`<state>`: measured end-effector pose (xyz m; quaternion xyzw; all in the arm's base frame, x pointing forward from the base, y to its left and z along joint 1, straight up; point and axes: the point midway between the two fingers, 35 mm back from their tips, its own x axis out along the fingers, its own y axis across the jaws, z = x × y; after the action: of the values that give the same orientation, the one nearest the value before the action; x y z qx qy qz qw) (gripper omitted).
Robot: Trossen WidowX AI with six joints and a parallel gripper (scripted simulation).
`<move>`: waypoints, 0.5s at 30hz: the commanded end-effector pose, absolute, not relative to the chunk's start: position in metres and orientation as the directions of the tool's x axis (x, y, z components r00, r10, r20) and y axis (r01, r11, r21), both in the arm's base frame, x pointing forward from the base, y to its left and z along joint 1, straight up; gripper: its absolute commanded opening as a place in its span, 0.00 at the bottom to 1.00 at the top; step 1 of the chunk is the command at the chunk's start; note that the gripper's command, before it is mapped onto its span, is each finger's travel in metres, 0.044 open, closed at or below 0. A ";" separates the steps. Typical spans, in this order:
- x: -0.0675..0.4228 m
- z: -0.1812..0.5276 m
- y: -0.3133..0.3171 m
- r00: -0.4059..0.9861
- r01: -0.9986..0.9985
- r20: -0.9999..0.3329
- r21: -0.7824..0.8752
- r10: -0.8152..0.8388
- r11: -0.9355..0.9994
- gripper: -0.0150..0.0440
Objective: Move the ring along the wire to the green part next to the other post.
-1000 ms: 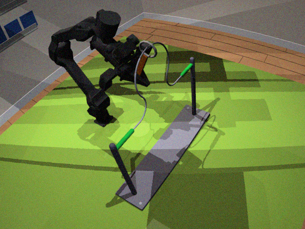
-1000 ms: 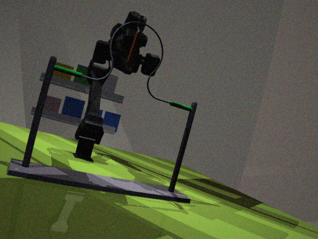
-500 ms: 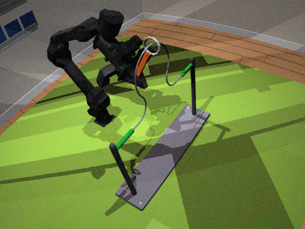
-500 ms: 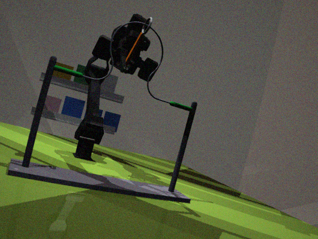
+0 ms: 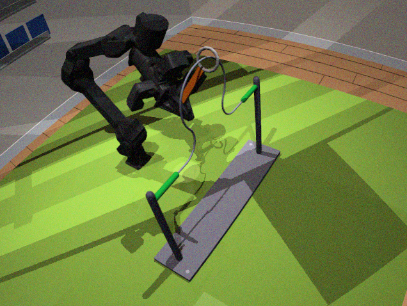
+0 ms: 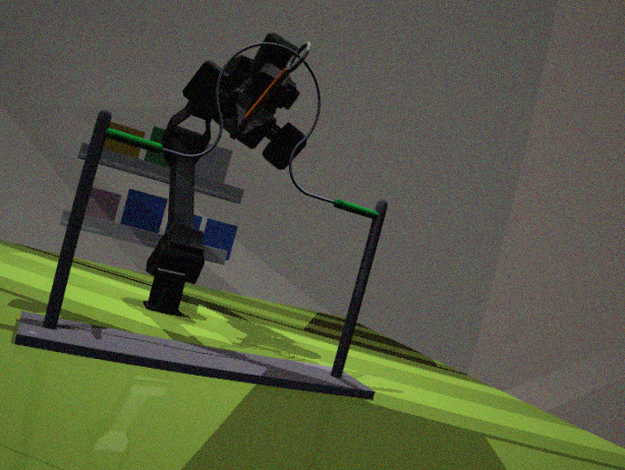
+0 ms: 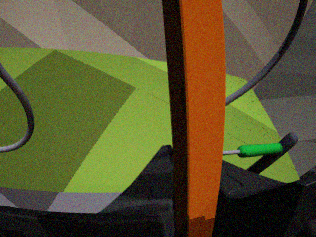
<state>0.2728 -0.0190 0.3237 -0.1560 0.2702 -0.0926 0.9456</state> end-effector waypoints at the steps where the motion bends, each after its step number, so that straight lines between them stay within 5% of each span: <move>1: 0.271 0.327 -0.021 0.843 0.094 -0.459 -0.391 -0.282 0.915 0.00; 15: 0.271 0.330 -0.027 0.844 0.099 -0.390 -0.561 -0.368 0.822 0.00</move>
<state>0.2733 -0.0261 0.3263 -0.2541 0.2568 -0.1207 0.9246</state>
